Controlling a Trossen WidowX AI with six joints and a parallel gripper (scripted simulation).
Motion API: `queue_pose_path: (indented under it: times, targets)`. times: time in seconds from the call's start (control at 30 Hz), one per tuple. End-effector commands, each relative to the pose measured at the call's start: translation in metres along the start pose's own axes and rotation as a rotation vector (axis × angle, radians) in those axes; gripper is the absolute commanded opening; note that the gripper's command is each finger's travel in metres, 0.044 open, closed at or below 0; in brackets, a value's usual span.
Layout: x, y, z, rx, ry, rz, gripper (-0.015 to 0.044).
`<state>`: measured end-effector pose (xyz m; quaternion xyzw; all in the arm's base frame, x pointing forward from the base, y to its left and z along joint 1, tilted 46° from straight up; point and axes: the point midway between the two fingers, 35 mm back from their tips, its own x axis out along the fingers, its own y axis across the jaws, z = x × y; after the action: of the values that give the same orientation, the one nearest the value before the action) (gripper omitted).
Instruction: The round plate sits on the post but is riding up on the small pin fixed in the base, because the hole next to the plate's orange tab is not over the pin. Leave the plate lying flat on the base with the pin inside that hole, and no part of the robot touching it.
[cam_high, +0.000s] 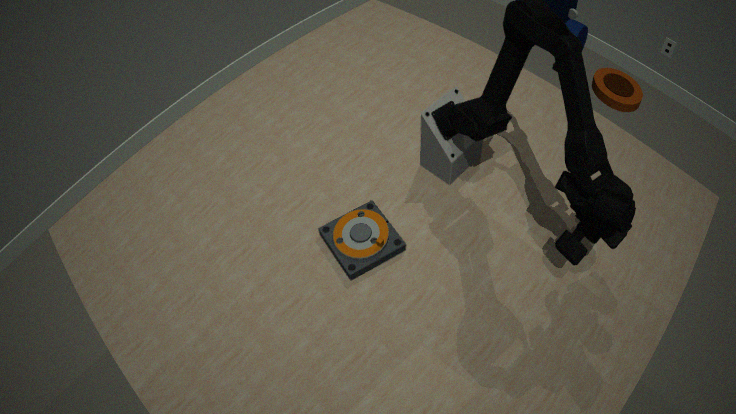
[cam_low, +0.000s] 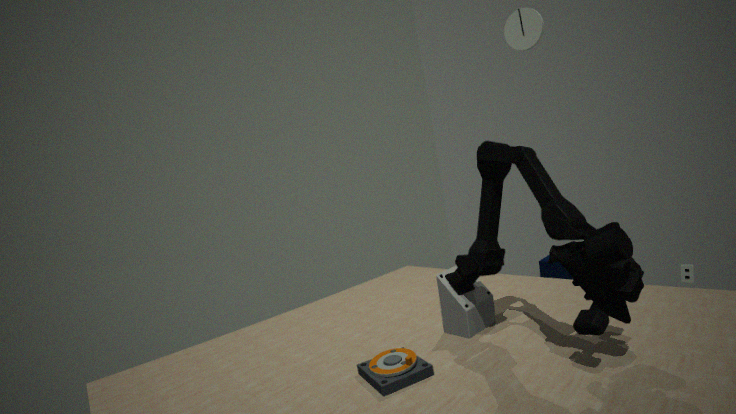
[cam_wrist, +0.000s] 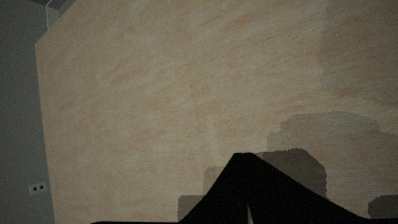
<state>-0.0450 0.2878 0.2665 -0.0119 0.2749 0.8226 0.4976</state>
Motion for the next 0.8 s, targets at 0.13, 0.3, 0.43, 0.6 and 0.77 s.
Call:
queue_pose_path:
  times: [0.13,0.3,0.43,0.6,0.77]
  targets:
    - [-0.033,-0.078,0.025,0.061,-0.039,-0.239,0.0]
    - [-0.074,-0.143,0.025,0.175,-0.043,-0.423,0.0]
    - [-0.1,-0.175,0.015,0.222,-0.041,-0.528,0.0]
    - [-0.147,-0.233,-0.029,0.445,0.002,-0.653,0.0]
    - [-0.184,-0.265,-0.074,0.666,0.018,-0.7,0.0]
